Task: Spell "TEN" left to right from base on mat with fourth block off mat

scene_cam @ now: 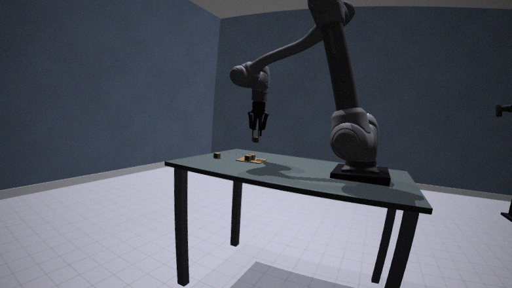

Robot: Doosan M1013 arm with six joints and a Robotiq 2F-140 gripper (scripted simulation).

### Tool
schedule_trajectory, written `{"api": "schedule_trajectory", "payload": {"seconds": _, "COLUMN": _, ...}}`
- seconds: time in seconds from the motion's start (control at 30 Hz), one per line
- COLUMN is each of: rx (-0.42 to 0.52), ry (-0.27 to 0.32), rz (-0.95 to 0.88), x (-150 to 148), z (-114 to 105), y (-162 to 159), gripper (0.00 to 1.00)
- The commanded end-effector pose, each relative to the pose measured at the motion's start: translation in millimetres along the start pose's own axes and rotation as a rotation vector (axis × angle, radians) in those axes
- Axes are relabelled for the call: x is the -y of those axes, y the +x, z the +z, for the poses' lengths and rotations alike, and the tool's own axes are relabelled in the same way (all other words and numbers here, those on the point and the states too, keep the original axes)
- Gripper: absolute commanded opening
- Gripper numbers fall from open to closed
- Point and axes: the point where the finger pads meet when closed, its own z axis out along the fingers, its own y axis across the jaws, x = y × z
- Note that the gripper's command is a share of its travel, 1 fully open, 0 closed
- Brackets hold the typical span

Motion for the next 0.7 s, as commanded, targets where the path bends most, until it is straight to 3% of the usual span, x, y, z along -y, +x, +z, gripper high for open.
{"api": "schedule_trajectory", "payload": {"seconds": 0.0, "rx": 0.006, "ry": -0.007, "rz": -0.057, "x": -4.3, "z": -0.9, "y": -3.0, "gripper": 0.16}}
{"api": "schedule_trajectory", "payload": {"seconds": 0.67, "rx": 0.006, "ry": -0.007, "rz": -0.067, "x": -4.4, "z": 2.9, "y": -3.2, "gripper": 0.16}}
